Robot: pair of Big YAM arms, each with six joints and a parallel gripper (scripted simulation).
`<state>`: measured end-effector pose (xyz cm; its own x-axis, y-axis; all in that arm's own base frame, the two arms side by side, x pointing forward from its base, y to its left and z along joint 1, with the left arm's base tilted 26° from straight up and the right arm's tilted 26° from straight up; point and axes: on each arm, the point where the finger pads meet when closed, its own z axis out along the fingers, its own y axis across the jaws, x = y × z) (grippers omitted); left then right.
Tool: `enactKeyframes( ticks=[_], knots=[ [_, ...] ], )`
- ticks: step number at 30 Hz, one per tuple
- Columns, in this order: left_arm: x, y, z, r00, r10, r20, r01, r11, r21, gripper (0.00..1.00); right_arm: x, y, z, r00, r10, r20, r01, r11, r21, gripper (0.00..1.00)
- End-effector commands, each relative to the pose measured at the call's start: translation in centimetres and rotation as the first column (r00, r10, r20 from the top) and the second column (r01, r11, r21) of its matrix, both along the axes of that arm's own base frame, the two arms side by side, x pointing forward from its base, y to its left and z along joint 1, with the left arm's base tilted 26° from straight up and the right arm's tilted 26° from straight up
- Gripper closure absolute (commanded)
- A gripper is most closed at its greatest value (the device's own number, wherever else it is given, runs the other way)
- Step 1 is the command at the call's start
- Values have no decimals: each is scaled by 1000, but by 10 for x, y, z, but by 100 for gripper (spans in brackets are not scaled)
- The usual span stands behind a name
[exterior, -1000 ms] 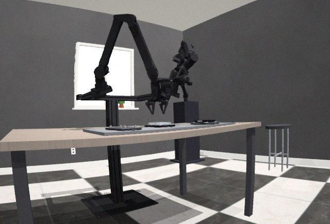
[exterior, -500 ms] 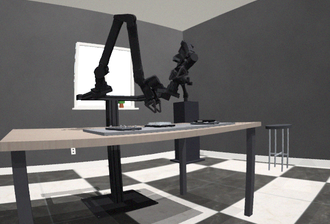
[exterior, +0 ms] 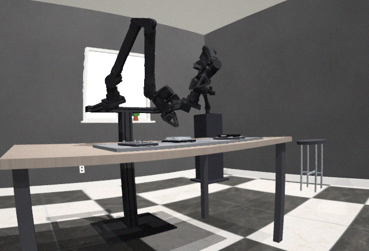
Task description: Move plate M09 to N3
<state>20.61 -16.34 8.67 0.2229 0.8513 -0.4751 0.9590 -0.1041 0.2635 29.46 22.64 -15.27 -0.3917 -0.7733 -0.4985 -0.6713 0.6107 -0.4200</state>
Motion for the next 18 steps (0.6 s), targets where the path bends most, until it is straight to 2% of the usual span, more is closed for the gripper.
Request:
enactKeyframes(
  ticks=[1,18],
  knots=[
    [13,-6,17,999,-9,41,9,1000,-16,0,3,0,-2,1000,18,14,-18,1000,-3,0],
    [13,-6,17,999,-9,41,9,1000,-16,0,4,5,4,999,26,22,-26,1000,3,0]
  ],
)
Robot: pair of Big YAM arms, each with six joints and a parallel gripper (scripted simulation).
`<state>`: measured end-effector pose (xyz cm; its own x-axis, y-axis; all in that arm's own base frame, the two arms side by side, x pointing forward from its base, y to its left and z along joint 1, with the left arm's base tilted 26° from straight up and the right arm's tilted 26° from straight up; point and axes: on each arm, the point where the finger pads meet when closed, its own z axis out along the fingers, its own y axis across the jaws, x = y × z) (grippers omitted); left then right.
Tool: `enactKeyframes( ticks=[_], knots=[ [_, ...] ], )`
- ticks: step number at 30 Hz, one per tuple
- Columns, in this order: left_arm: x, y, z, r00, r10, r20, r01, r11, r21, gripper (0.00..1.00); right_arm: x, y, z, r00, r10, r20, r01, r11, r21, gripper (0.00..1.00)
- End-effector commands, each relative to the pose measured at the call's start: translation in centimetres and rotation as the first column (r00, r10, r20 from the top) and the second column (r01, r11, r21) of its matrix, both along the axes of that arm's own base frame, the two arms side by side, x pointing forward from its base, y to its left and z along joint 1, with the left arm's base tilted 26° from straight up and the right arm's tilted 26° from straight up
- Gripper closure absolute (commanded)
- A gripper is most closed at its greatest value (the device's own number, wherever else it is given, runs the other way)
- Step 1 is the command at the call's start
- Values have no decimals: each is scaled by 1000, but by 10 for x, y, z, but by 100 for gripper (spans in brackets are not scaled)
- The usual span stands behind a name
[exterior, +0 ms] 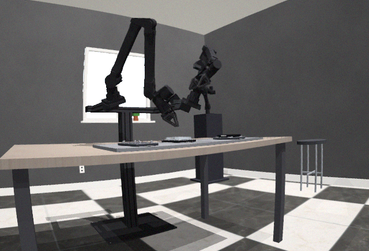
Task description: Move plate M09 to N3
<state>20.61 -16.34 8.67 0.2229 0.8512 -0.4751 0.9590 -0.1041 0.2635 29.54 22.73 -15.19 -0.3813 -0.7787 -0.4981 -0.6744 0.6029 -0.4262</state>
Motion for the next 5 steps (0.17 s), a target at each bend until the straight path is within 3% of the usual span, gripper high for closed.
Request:
enactKeyframes(
  ticks=[1,5],
  knots=[
    [13,-6,17,999,-9,41,9,1000,-16,0,3,4,3,1000,16,15,-16,1000,7,0],
    [13,-6,17,999,-9,41,9,1000,-16,0,3,4,3,1000,16,15,-16,1000,7,0]
  ],
)
